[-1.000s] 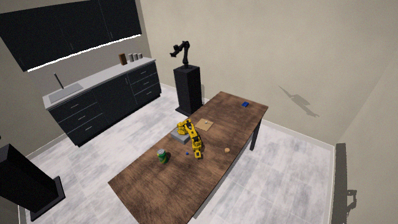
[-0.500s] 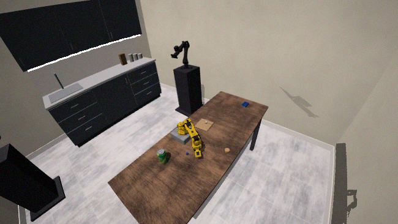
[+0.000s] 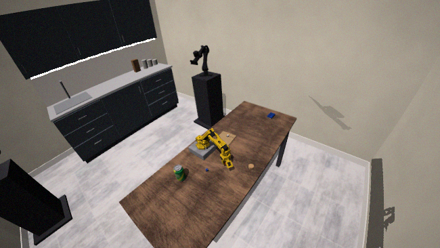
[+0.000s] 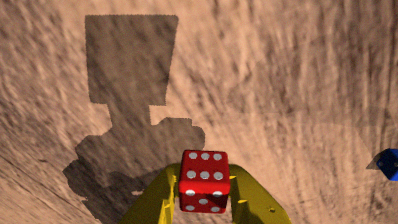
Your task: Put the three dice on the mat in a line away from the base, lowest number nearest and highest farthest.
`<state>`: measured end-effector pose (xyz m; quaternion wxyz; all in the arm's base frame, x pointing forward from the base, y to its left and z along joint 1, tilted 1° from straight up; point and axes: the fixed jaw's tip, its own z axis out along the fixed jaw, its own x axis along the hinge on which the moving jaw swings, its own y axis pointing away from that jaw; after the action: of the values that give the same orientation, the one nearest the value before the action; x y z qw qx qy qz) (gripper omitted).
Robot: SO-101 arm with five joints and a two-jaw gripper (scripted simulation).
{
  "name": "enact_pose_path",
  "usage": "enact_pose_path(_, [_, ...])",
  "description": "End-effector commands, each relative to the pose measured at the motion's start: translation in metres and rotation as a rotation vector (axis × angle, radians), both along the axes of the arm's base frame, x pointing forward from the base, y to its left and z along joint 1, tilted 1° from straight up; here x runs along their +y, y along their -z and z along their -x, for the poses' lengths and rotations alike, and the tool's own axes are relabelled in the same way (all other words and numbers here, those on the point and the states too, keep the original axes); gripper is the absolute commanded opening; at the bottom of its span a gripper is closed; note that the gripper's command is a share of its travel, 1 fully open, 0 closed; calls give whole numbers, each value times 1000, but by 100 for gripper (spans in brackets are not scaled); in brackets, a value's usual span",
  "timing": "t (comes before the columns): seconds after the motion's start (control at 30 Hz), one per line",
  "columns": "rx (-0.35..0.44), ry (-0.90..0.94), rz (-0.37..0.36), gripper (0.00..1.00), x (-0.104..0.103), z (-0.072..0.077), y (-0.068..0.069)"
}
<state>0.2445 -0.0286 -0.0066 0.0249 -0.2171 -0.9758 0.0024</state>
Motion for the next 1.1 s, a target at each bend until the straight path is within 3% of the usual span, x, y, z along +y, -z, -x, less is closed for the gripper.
enact_pose_path(0.0, [-21,-100,1,0,23,-2,-3])
enact_pose_path(0.17, [-22,-166,0,0,39,-1,-2])
enact_pose_path(0.57, [-23,-201,0,0,48,0,-2])
enact_pose_path(1.07, [-27,-512,-4,0,120,23,-3])
